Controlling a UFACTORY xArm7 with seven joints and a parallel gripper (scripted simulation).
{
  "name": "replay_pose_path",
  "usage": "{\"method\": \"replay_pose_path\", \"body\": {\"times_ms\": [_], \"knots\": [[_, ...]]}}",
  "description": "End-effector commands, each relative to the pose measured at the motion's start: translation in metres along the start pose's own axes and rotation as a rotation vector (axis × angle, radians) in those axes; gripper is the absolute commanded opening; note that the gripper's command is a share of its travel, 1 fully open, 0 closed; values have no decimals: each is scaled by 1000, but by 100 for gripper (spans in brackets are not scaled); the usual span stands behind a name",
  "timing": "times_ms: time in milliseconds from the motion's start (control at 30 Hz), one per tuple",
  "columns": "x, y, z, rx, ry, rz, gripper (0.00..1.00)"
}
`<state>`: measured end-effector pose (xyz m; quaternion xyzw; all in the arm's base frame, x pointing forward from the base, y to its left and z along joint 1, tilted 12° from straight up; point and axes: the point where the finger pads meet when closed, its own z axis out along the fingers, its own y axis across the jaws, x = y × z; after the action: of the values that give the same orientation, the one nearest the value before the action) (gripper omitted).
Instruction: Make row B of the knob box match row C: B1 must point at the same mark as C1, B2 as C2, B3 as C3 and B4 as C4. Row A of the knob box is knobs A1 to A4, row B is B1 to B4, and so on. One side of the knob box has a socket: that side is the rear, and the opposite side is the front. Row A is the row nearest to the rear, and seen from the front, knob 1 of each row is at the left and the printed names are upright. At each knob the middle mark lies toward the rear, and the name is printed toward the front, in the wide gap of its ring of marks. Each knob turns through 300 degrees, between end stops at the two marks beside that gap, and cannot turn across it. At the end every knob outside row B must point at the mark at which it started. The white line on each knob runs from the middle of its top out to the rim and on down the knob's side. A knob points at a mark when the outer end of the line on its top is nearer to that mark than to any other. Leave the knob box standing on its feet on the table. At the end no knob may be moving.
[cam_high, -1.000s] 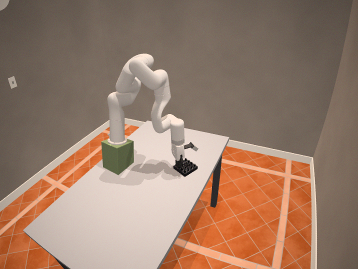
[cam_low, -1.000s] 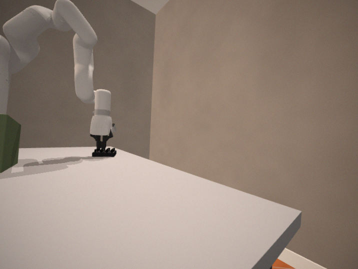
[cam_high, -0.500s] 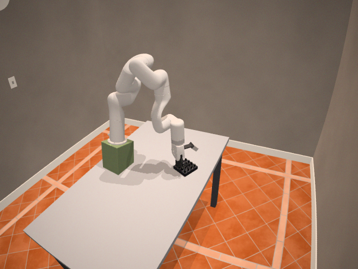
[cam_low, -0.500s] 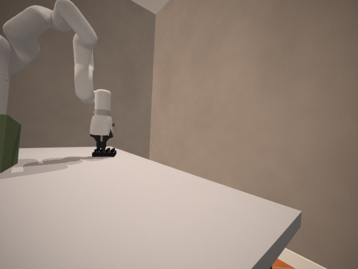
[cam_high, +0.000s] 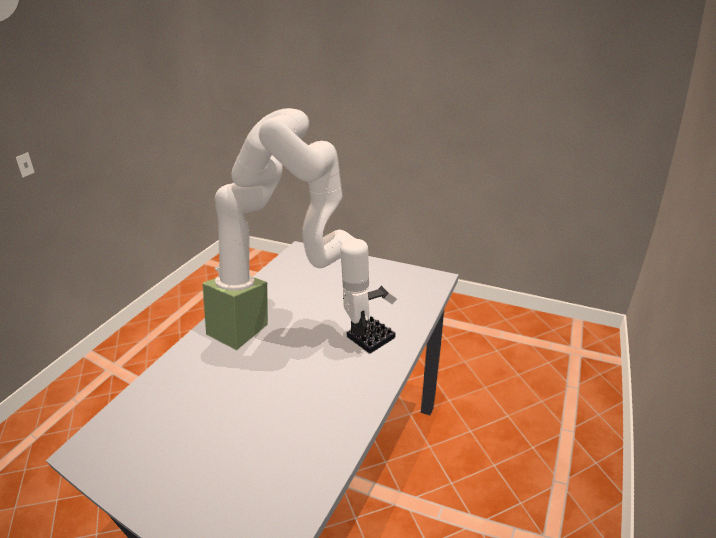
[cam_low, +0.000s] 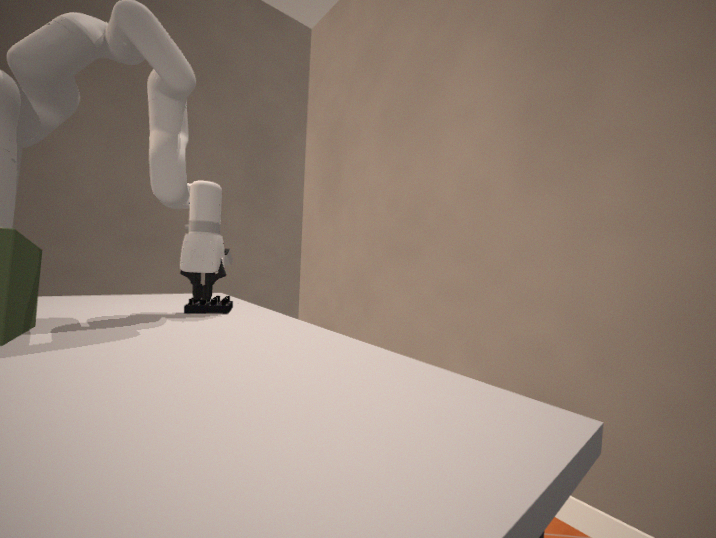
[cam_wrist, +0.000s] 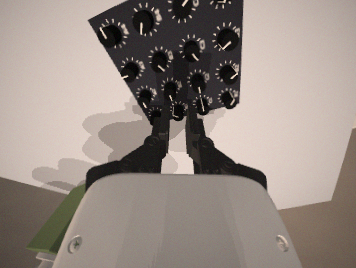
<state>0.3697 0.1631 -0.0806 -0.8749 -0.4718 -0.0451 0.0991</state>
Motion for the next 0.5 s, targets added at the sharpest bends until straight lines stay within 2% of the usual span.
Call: {"method": "replay_pose_path", "body": {"times_ms": [0, 467], "knots": [[1, 1, 1, -3, 2, 0, 19], [1, 1, 6, -3, 2, 0, 19]]}}
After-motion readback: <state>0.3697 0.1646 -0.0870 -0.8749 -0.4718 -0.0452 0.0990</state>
